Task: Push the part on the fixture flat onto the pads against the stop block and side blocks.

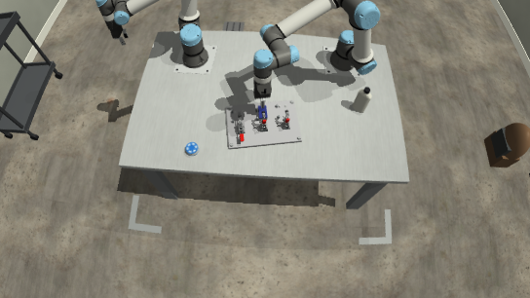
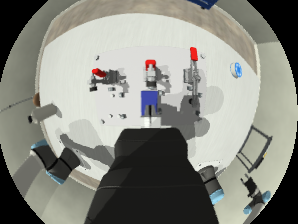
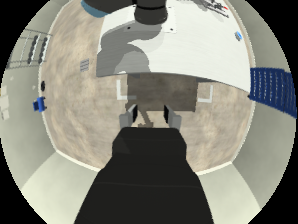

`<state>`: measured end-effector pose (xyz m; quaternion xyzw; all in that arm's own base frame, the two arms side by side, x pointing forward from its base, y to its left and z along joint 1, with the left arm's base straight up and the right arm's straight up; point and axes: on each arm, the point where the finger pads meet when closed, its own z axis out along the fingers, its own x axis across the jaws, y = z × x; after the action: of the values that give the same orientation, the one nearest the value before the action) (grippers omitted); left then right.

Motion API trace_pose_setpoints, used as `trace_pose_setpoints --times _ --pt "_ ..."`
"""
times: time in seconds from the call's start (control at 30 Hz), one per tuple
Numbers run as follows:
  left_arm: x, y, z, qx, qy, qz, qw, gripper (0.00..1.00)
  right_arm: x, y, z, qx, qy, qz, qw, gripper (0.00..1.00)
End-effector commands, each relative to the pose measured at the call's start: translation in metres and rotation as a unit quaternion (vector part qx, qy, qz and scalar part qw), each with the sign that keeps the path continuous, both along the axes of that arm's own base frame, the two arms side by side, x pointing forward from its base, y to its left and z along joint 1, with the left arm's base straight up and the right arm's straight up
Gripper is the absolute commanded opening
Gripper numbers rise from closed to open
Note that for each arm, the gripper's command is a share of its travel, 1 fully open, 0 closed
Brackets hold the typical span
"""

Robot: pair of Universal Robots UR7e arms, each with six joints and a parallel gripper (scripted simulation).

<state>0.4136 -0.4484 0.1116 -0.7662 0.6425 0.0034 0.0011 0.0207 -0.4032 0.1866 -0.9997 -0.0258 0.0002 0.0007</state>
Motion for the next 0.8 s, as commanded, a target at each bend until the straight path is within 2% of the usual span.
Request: trace_pose_setpoints --times 0.0,0.17,0.5,0.77 --pt "0.002 -0.002 -0.019 -0.003 -0.002 0.0 1.0 0.0 0.0 0.0 0.0 -0.001 0.0 0.0 1.0 1.0" --pt "0.002 -0.002 -0.031 -0.003 -0.002 0.0 1.0 0.0 0.0 0.0 0.0 -0.001 0.0 0.0 1.0 1.0" --pt "0.0 -0.003 -0.031 -0.003 -0.002 0.0 1.0 0.0 0.0 0.0 0.0 -0.001 0.0 0.0 1.0 1.0" --pt "-0.012 -0.004 -0.031 -0.003 -0.002 0.0 1.0 0.0 0.0 0.0 0.0 -0.001 0.0 0.0 1.0 1.0"
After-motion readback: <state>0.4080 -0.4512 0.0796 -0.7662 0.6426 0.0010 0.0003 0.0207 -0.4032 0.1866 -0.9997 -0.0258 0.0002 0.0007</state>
